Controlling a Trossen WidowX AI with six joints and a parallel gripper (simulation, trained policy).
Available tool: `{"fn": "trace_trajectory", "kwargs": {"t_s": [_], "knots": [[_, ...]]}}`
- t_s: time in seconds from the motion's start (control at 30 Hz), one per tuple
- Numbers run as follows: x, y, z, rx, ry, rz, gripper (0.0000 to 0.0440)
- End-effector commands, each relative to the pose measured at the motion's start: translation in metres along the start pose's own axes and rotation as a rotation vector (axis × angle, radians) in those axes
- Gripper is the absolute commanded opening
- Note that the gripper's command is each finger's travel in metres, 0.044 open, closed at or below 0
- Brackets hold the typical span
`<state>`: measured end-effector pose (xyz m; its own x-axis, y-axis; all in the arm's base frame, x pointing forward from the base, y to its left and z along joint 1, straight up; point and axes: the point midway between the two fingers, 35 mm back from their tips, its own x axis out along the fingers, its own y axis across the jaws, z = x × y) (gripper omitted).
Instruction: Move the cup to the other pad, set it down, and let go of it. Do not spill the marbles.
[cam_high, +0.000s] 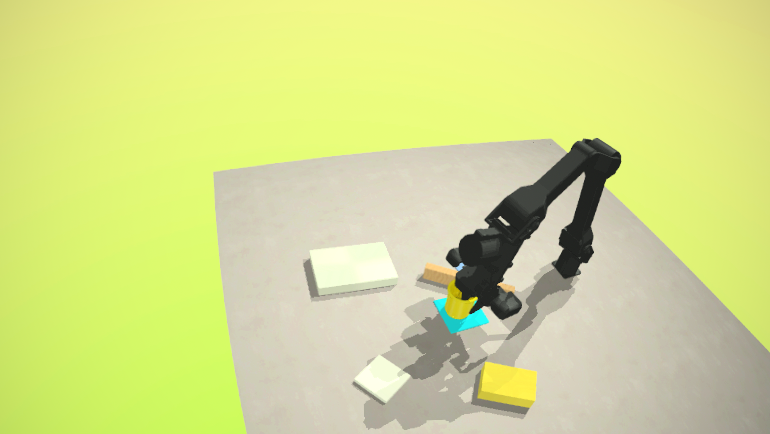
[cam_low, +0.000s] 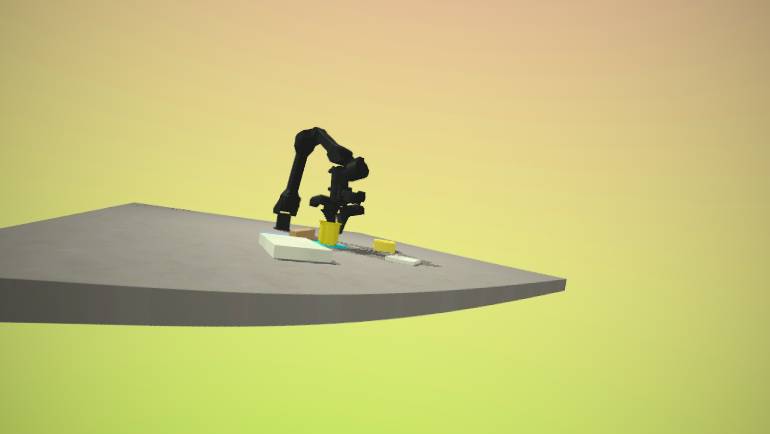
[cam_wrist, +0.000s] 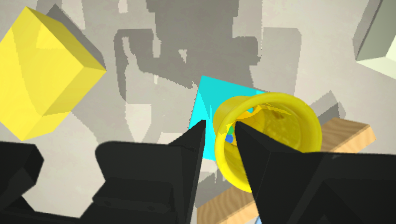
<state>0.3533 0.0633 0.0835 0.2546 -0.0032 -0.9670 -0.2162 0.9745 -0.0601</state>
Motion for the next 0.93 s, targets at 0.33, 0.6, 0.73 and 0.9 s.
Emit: {"fn": "trace_trajectory", "kwargs": {"t_s": [0.33, 0.6, 0.73, 0.9], "knots": [[-0.032, 0.000, -0.009, 0.017, -0.046, 0.040, 0.0165], [-0.056, -0.003, -0.007, 0.039, -0.103, 0.051, 0.0201], [-0.067, -0.006, -0.005, 0.048, -0.130, 0.049, 0.0274], [-0.082, -0.011, -0.001, 0.064, -0.165, 0.047, 0.0396]]}}
